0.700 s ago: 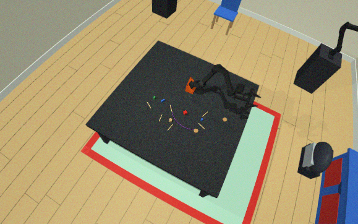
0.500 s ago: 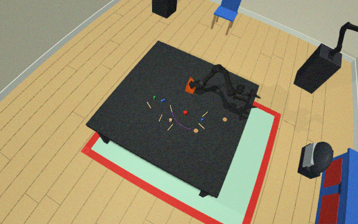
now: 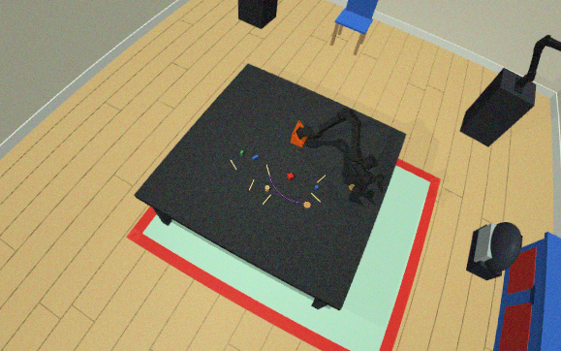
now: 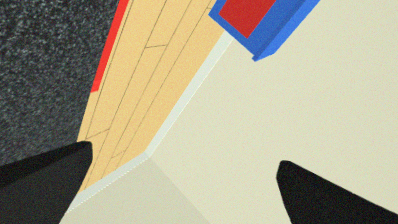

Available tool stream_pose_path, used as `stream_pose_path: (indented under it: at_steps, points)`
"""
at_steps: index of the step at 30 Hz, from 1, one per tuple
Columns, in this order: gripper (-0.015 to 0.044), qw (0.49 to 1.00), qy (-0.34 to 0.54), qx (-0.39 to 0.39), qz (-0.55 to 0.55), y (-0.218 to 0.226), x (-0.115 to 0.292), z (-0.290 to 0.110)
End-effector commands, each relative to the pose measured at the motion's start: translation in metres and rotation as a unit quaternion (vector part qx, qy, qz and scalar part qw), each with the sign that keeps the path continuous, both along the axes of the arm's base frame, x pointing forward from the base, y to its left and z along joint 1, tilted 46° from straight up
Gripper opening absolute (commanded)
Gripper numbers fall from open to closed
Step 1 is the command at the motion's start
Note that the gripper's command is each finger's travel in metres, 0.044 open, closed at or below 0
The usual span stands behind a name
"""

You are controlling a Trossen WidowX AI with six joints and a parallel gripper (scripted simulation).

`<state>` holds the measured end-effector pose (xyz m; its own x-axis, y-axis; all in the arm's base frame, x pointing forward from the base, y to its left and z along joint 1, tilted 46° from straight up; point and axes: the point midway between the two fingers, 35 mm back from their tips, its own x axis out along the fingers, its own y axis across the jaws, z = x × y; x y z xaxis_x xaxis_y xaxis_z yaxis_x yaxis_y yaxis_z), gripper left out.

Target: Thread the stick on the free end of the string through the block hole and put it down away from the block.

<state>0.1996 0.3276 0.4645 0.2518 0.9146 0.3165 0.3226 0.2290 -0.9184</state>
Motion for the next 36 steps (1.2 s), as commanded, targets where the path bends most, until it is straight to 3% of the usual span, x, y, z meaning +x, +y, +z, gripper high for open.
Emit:
stream_pose_path:
  at_steps: [1,9,17,24,31,36]
  points:
    - [0.0440,0.995,0.045,-0.080,-0.035,0.000,0.042,-0.047]
    - [0.0440,0.954,0.169,-0.232,-0.089,-0.029,0.113,-0.156]
    - [0.0440,0.870,0.330,-0.348,-0.110,-0.099,0.150,-0.268]
    - [0.0440,0.762,0.508,-0.390,-0.091,-0.178,0.139,-0.349]
    - [0.0440,0.629,0.698,-0.341,-0.032,-0.249,0.094,-0.393]
    - [0.0440,0.616,0.715,-0.331,-0.025,-0.254,0.089,-0.394]
